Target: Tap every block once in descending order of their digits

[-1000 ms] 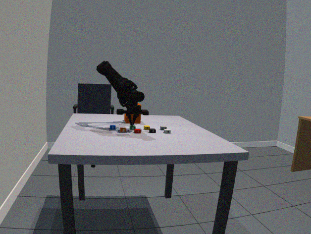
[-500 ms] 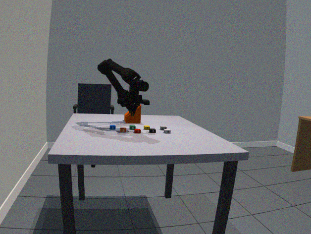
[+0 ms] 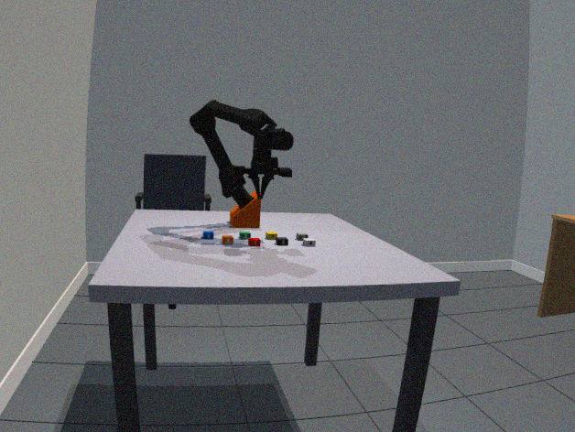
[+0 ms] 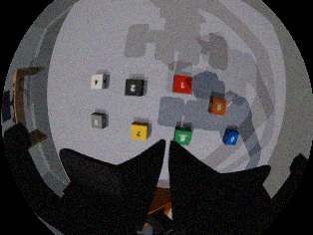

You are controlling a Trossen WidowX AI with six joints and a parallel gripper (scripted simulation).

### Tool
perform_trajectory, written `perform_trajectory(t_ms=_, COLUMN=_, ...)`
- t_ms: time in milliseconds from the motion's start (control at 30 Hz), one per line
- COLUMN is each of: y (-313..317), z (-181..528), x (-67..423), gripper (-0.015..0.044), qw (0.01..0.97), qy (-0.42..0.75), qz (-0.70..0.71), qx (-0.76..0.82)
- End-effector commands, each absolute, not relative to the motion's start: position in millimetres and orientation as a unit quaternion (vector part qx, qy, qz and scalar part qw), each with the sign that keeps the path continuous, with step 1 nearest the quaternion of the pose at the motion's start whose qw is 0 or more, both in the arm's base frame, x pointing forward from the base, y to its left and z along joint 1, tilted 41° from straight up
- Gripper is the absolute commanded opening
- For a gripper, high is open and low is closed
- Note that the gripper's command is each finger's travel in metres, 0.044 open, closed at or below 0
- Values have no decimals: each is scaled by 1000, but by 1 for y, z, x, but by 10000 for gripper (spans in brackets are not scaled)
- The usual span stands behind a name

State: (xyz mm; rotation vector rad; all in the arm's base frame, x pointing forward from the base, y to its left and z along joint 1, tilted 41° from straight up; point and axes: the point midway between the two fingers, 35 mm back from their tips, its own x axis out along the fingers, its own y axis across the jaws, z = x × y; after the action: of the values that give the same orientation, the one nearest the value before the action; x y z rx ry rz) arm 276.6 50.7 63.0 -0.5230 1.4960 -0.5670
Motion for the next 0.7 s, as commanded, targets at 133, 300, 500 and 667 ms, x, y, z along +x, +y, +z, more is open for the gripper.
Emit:
perform_trajectory(t_ms=133, y=125, z=-1, x=320, gripper=20, qw=665, qy=665, qz=-250, qx=-231)
perform_trajectory(t_ms=300, y=156, z=-38, x=330, gripper=20, qw=665, qy=665, qz=-251, qx=-231)
perform_trajectory(t_ms=500, y=154, z=-40, x=330, gripper=20, qw=665, qy=665, qz=-251, qx=-231)
perform_trajectory(t_ms=667, y=110, z=-92, x=330, gripper=20, qw=665, qy=664, qz=-252, qx=-231)
